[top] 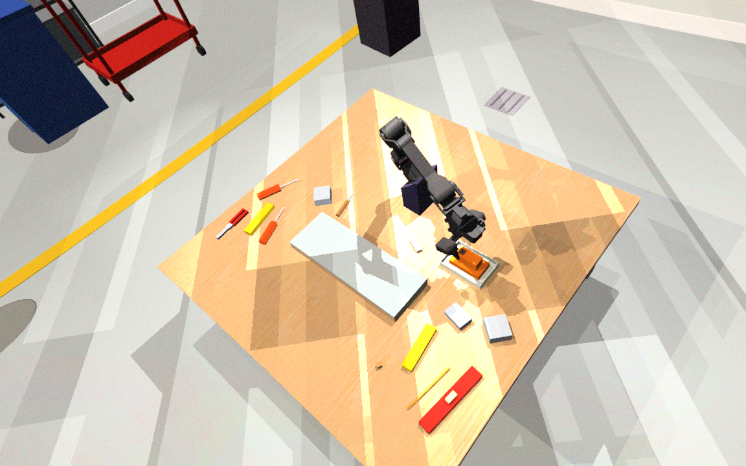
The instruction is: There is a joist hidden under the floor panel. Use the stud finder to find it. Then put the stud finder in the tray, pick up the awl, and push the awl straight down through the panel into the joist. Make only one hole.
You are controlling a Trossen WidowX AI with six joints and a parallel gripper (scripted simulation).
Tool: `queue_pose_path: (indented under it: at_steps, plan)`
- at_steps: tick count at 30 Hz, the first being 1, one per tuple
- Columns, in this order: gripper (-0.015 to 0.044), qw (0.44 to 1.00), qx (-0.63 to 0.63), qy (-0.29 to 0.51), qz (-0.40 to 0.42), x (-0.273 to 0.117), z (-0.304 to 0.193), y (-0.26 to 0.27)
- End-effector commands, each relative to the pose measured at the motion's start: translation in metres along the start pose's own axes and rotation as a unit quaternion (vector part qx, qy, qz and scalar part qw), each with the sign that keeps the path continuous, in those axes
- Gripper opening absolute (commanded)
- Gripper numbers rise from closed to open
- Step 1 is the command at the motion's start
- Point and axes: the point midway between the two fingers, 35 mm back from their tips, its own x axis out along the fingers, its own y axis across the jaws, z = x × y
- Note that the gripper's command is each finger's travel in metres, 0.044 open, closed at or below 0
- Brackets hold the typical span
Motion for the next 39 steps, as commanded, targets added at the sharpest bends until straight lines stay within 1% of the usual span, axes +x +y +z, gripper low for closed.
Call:
queue_pose_path:
  at_steps: [1, 5, 10, 14, 18, 24, 27, 31, 33, 39]
  plan:
    - [0.044, 0.998, 0.055, -0.002, -0.002, -0.013, -0.029, -0.045]
    - [0.044, 0.992, 0.128, -0.011, -0.015, -0.034, -0.074, -0.1]
    - [0.044, 0.975, 0.221, -0.01, -0.033, -0.054, -0.147, -0.155]
    - [0.044, 0.954, 0.296, 0.002, -0.047, -0.065, -0.218, -0.184]
    - [0.044, 0.927, 0.369, 0.023, -0.06, -0.074, -0.293, -0.197]
    - [0.044, 0.874, 0.475, 0.07, -0.076, -0.085, -0.407, -0.185]
    - [0.044, 0.842, 0.524, 0.1, -0.081, -0.091, -0.461, -0.165]
    - [0.044, 0.793, 0.585, 0.146, -0.084, -0.1, -0.525, -0.126]
    - [0.044, 0.775, 0.604, 0.163, -0.084, -0.104, -0.544, -0.11]
    - [0.044, 0.773, 0.607, 0.165, -0.084, -0.104, -0.546, -0.108]
